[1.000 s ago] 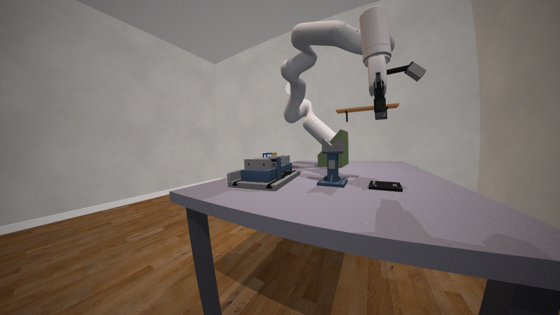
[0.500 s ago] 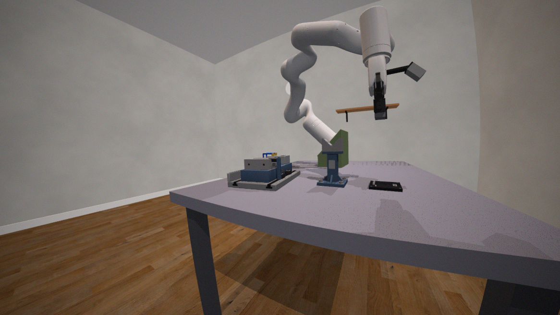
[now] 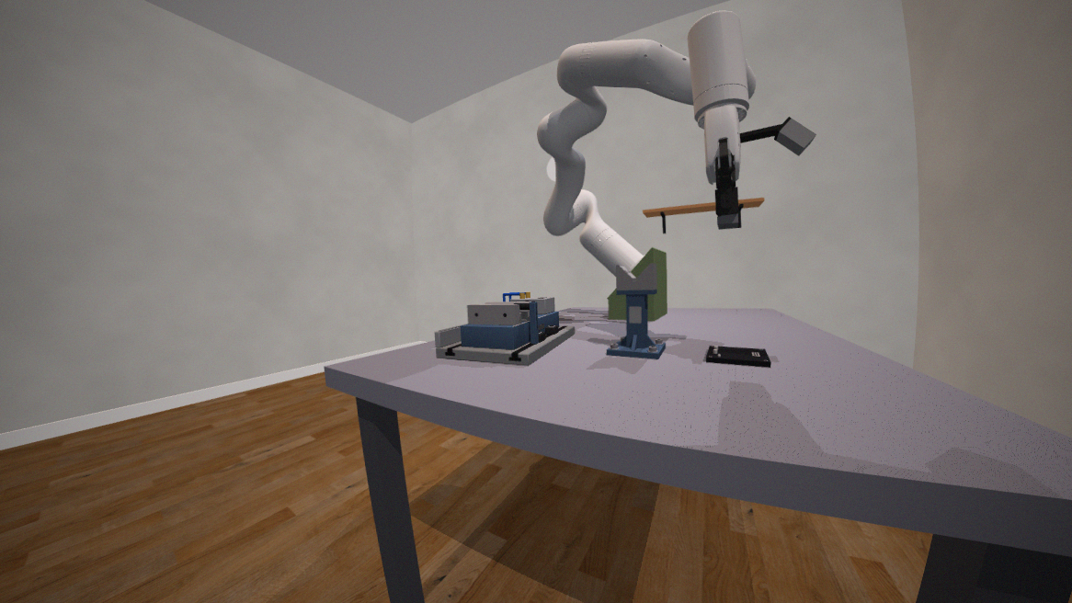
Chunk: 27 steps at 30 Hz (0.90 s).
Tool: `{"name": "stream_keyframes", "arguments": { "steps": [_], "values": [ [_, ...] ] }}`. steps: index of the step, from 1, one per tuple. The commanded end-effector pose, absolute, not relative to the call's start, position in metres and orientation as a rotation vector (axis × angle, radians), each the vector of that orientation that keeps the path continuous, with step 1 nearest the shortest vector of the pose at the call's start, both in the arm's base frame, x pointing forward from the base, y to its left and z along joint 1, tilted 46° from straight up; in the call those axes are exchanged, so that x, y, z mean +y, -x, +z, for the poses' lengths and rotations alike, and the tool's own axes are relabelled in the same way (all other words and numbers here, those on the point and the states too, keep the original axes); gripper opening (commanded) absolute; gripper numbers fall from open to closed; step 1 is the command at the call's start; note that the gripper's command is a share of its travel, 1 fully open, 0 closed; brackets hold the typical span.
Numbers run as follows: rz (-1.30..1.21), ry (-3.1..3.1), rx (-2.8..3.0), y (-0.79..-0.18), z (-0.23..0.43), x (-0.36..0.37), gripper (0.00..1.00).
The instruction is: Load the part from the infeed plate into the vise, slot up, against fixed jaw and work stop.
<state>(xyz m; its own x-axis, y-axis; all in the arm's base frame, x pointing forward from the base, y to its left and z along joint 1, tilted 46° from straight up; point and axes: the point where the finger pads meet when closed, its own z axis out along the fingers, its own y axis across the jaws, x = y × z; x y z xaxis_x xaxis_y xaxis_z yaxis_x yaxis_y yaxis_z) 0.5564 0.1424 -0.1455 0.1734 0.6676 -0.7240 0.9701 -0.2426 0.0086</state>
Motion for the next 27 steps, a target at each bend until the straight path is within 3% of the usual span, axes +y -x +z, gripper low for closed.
{"name": "stream_keyframes", "arguments": {
  "steps": [1, 27],
  "values": [
    [-0.835, -1.985, 1.532, -0.5573, -0.1445, 0.143, 0.0],
    [-0.794, -2.043, 1.42, -0.5579, -0.1408, 0.1397, 0.0]
  ]
}}
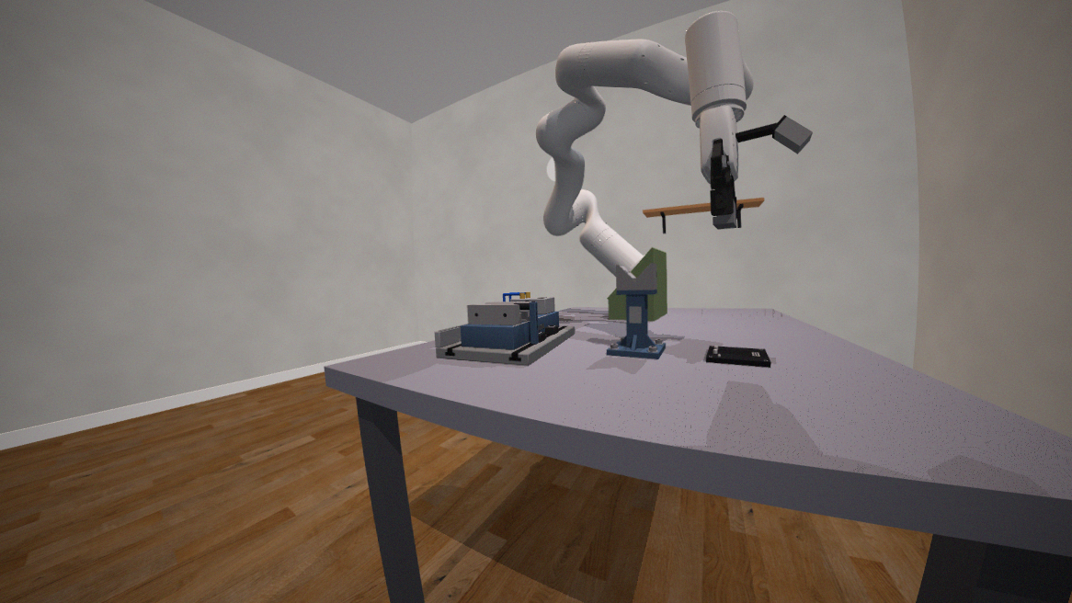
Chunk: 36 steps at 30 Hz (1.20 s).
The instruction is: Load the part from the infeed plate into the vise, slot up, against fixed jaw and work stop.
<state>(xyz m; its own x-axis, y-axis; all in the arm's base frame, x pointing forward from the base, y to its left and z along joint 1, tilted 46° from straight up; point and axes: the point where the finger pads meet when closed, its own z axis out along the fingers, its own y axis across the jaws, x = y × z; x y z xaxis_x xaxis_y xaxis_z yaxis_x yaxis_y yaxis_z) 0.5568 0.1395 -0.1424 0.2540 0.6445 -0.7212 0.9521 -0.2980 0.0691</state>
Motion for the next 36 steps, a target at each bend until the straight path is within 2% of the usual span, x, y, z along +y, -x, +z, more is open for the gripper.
{"name": "stream_keyframes", "arguments": {
  "steps": [1, 36],
  "values": [
    [-0.791, -2.047, 1.411, -0.558, -0.14, 0.139, 0.0],
    [-0.628, -2.217, 0.98, -0.56, -0.126, 0.127, 0.0]
  ]
}}
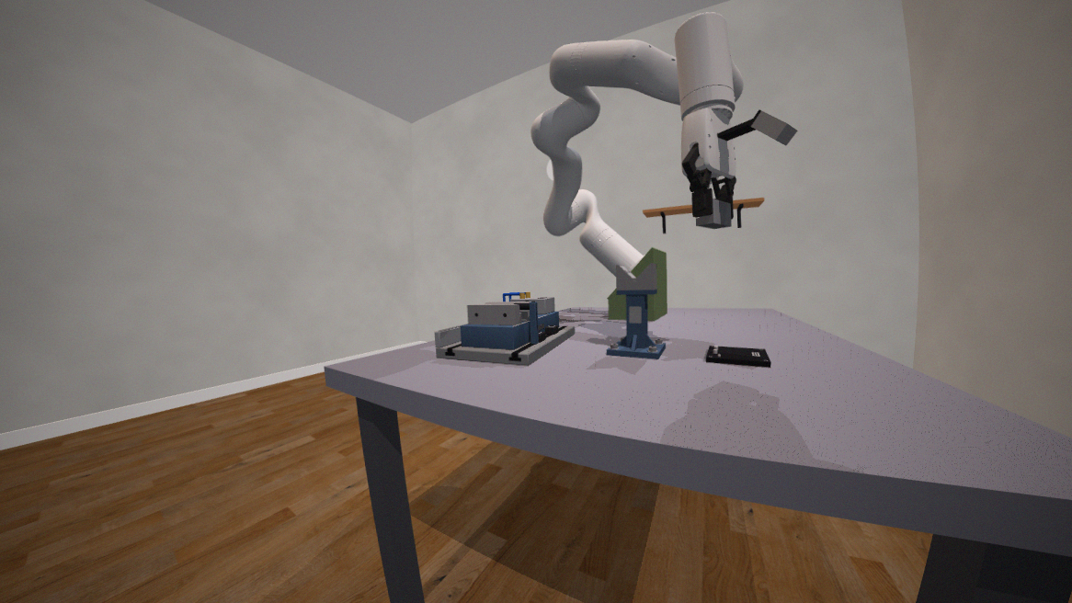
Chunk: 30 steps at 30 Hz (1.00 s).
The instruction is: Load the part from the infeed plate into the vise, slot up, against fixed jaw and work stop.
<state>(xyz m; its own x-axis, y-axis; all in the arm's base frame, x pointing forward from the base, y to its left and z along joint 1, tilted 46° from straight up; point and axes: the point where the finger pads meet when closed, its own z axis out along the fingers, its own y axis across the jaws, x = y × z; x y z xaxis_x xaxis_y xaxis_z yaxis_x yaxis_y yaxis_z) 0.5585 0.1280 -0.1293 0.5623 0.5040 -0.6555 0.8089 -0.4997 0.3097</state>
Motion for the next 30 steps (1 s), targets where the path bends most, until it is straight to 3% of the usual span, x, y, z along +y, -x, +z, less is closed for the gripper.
{"name": "stream_keyframes", "arguments": {
  "steps": [1, 30],
  "values": [
    [-0.621, -2.223, 0.961, -0.56, -0.126, 0.126, 0.0],
    [-0.394, -2.333, 0.391, -0.56, -0.108, 0.11, 0.0]
  ]
}}
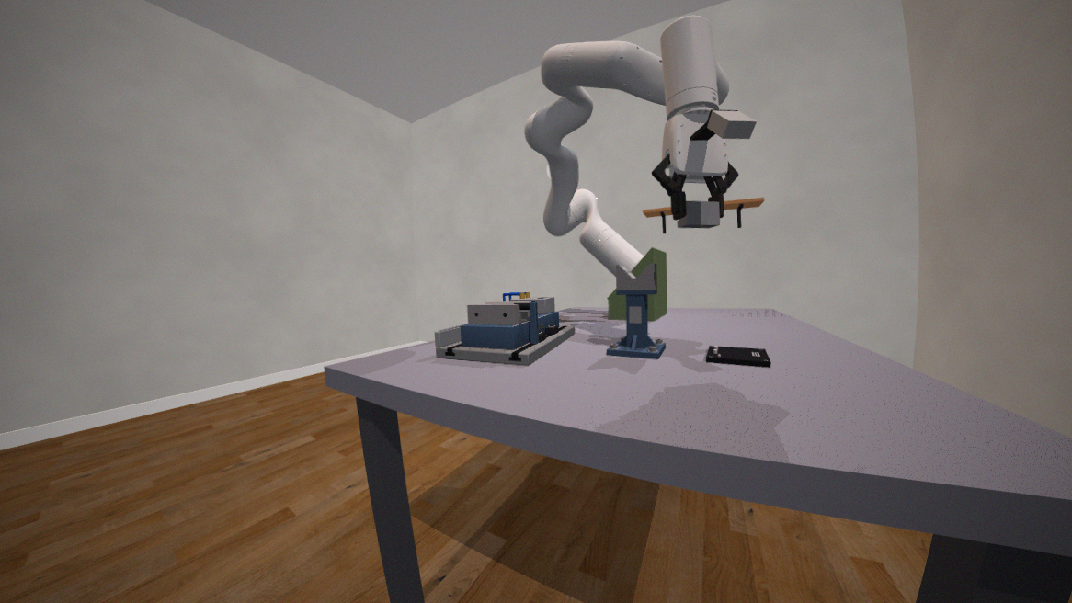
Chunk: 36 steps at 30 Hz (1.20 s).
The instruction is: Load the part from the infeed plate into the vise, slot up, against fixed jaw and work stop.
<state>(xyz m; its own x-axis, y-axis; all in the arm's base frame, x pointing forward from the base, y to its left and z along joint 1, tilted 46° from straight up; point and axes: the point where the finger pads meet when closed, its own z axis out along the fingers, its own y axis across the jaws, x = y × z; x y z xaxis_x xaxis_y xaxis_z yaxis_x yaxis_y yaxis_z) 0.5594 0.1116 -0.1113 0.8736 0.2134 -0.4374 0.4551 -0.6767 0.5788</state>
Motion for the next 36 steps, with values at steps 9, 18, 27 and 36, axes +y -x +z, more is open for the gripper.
{"name": "stream_keyframes", "arguments": {
  "steps": [9, 18, 27, 36],
  "values": [
    [-0.297, -2.346, 0.156, -0.56, -0.1, 0.103, 0.0],
    [-0.218, -2.342, -0.032, -0.56, -0.094, 0.097, 0.0],
    [-0.115, -2.318, -0.276, -0.559, -0.087, 0.09, 0.0],
    [-0.033, -2.285, -0.463, -0.558, -0.081, 0.084, 0.0]
  ]
}}
